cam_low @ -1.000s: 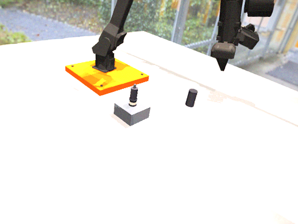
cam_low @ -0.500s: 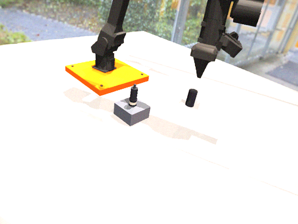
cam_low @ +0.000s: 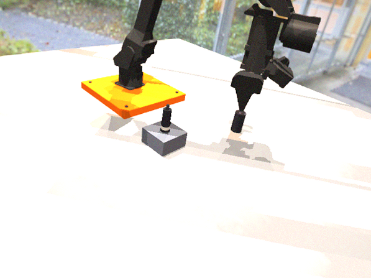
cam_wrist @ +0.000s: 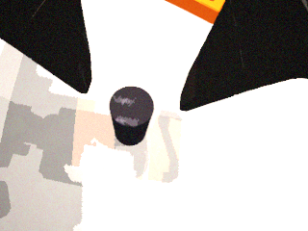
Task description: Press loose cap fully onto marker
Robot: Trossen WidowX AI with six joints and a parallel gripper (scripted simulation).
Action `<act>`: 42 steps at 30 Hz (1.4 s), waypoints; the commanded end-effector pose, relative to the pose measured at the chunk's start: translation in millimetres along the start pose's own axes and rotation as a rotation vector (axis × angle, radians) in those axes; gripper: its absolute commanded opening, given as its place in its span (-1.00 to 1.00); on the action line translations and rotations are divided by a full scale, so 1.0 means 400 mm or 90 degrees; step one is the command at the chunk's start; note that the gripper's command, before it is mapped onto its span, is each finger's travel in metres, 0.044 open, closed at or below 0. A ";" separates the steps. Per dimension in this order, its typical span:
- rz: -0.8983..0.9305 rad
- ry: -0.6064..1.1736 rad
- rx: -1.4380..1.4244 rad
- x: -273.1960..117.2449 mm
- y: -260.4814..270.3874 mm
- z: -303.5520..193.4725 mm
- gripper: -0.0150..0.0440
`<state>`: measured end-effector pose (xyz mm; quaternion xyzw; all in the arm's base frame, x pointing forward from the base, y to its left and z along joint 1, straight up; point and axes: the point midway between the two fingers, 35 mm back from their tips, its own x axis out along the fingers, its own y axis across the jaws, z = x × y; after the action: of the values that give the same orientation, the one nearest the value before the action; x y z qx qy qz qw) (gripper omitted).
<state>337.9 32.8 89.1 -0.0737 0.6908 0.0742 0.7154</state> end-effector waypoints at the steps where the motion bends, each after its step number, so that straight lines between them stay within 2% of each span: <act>1: -0.003 0.004 -0.001 0.019 -0.002 -0.003 0.34; 31: -0.003 0.005 -0.001 0.132 -0.003 -0.005 0.34; 35: -0.003 0.005 -0.001 0.132 -0.004 -0.004 -0.02; 42: -0.003 0.005 -0.001 0.132 -0.002 -0.004 -0.18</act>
<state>338.8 31.7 37.0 -0.0740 0.6929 0.0732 0.7135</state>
